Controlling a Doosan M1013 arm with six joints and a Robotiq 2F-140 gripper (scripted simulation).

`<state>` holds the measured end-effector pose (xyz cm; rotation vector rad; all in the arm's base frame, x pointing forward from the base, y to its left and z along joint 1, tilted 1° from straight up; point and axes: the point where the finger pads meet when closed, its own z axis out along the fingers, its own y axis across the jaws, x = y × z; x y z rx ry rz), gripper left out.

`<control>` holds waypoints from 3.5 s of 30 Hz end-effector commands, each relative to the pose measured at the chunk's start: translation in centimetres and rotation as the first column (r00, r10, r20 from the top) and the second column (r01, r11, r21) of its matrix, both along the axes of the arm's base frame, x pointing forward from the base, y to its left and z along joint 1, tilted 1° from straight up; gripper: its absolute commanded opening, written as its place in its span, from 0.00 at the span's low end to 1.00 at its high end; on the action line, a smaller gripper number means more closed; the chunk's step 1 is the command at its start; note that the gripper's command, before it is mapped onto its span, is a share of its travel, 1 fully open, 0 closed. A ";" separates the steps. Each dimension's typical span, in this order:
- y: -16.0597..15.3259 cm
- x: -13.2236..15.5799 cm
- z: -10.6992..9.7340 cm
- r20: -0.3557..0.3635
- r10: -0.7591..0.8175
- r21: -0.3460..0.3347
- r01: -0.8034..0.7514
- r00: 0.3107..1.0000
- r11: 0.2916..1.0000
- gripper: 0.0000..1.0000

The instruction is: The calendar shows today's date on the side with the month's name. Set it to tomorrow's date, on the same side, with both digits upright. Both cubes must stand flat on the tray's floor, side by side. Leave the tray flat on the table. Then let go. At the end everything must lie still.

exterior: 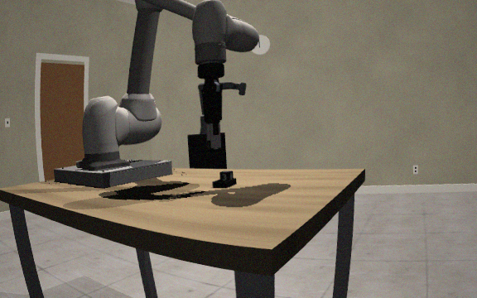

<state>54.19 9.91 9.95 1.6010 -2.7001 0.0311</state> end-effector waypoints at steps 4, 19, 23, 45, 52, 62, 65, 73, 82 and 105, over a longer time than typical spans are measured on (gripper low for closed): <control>1.3 -0.5 0.2 -0.004 0.277 0.010 -0.277 0.961 0.961 0.16; 3.6 -1.4 0.4 -0.009 0.698 0.009 -0.698 0.716 0.716 0.16; 3.8 -1.5 0.4 -0.009 0.724 0.009 -0.724 0.690 0.690 0.16; 3.8 -1.5 0.1 -0.009 0.735 0.009 -0.735 0.678 0.678 0.16; 3.8 -1.5 -2.0 -0.009 0.738 0.009 -0.738 0.674 0.675 0.16; 3.8 -1.5 -4.8 -0.009 0.738 0.009 -0.738 0.674 0.675 0.16; 3.8 -1.5 -5.5 -0.009 0.738 0.009 -0.738 0.674 0.675 0.16; 3.8 -1.5 -6.1 -0.009 0.738 0.009 -0.738 0.674 0.675 0.16; 3.8 -1.5 -6.1 -0.009 0.738 0.009 -0.738 0.674 0.675 0.16; 3.8 -1.5 -6.1 -0.009 0.738 0.009 -0.738 0.674 0.675 0.16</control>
